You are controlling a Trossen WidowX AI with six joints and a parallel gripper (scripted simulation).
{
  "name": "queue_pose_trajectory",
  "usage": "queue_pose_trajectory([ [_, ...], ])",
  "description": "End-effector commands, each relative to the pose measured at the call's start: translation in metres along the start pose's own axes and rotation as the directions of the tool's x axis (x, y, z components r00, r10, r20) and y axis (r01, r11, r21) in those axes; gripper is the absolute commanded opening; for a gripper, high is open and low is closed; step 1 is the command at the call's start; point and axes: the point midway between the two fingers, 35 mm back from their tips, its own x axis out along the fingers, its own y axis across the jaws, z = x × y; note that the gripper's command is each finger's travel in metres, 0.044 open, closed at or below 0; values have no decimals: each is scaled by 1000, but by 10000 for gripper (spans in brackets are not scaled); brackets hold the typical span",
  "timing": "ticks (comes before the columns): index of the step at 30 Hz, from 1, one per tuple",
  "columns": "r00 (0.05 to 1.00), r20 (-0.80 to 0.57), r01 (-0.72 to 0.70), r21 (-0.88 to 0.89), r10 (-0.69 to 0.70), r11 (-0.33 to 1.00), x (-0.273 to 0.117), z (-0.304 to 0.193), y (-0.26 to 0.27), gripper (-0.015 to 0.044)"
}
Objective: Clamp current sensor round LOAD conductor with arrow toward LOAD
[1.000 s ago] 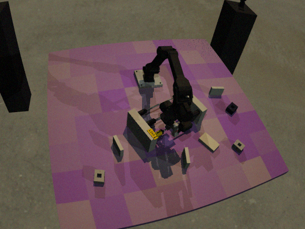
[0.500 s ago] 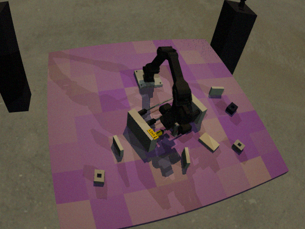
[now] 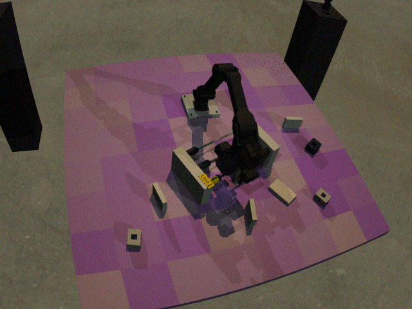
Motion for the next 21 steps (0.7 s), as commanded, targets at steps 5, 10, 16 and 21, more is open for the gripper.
queue_pose_trajectory([
  [5,1000,1,-2,0,2,1000,-1,0,0,360],
  [10,1000,1,-2,0,2,1000,-1,0,0,327],
  [16,1000,1,-2,0,2,1000,-1,0,0,287],
  [21,1000,1,-2,0,2,1000,-1,0,0,155],
])
